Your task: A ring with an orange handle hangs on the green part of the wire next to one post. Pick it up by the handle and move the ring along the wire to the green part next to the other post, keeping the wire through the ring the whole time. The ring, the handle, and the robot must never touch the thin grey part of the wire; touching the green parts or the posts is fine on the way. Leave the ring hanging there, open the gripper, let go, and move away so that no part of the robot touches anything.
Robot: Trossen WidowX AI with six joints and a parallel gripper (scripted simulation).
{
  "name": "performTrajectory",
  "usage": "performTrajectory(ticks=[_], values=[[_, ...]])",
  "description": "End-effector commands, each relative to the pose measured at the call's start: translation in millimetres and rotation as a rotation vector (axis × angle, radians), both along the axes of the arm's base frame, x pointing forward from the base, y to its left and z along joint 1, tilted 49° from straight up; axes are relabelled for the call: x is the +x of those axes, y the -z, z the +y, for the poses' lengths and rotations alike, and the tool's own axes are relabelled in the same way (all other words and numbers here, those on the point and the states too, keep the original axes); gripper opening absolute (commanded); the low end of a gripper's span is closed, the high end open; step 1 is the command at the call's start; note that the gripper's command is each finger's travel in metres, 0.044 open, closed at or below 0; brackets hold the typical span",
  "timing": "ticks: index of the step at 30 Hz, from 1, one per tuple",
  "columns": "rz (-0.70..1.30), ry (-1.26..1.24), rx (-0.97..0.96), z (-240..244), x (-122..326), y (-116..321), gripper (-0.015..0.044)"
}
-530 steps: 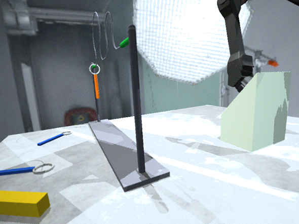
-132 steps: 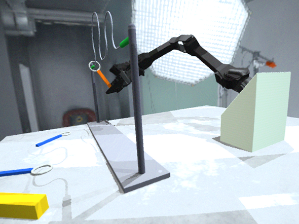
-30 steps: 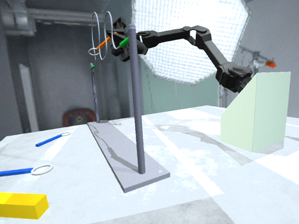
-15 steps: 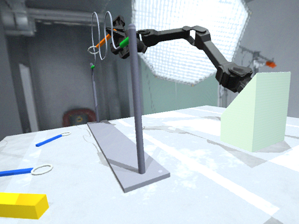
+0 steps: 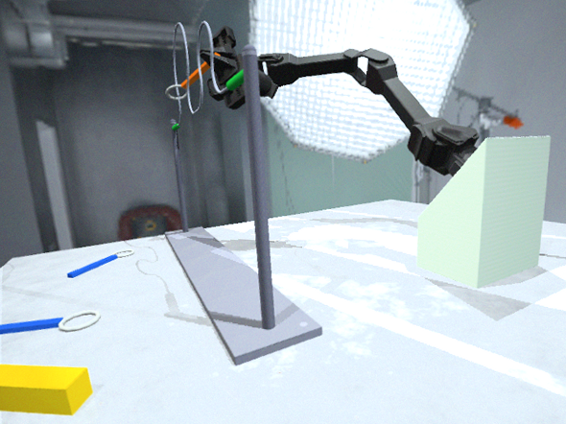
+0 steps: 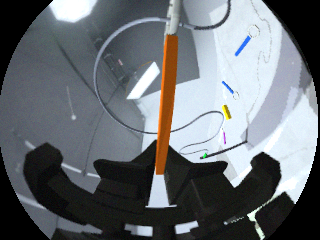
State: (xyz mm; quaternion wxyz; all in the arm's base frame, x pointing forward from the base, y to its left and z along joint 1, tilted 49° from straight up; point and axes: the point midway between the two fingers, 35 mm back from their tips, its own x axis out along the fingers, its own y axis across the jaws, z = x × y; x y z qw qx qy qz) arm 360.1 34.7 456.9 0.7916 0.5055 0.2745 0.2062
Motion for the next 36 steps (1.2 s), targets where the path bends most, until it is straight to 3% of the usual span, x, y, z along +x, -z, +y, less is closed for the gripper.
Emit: performTrajectory(ticks=[1,36], values=[[-0.014,0.000,-0.019,0.4,-1.0,-4.2,-0.0150],[-0.040,0.005,-0.237,-2.3,-0.3,0.0,-0.0150]])
